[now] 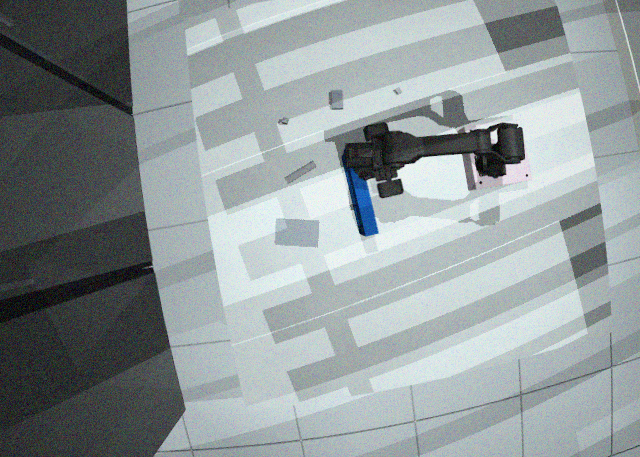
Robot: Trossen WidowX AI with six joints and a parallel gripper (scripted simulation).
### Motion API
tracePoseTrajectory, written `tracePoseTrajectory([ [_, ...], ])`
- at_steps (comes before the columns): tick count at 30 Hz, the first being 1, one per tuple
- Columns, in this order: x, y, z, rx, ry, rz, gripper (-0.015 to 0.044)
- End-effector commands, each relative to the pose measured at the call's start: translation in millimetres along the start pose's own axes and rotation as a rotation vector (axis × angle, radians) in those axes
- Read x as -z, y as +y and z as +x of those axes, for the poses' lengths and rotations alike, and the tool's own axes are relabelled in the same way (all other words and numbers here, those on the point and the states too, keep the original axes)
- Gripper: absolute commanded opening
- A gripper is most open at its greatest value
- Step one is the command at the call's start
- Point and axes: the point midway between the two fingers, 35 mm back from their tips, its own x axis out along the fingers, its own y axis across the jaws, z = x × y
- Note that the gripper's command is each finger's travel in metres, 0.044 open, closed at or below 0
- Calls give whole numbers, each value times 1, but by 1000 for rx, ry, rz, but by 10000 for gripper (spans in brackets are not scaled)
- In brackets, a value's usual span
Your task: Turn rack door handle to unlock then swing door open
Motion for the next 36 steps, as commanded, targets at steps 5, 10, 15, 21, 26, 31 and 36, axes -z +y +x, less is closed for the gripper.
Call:
tracePoseTrajectory([
  [5, 1, 0, 2, 0, 4, -4, 55],
  [10, 1, 0, 2, 0, 4, -4, 21],
  [15, 1, 0, 2, 0, 4, 28, 20],
  [21, 1, 0, 2, 1, 4, 315, 20],
  [26, 1, 0, 2, 2, 4, 562, 20],
  [31, 1, 0, 2, 2, 4, 808, 20],
  [36, 1, 0, 2, 3, 4, 1055, 20],
])
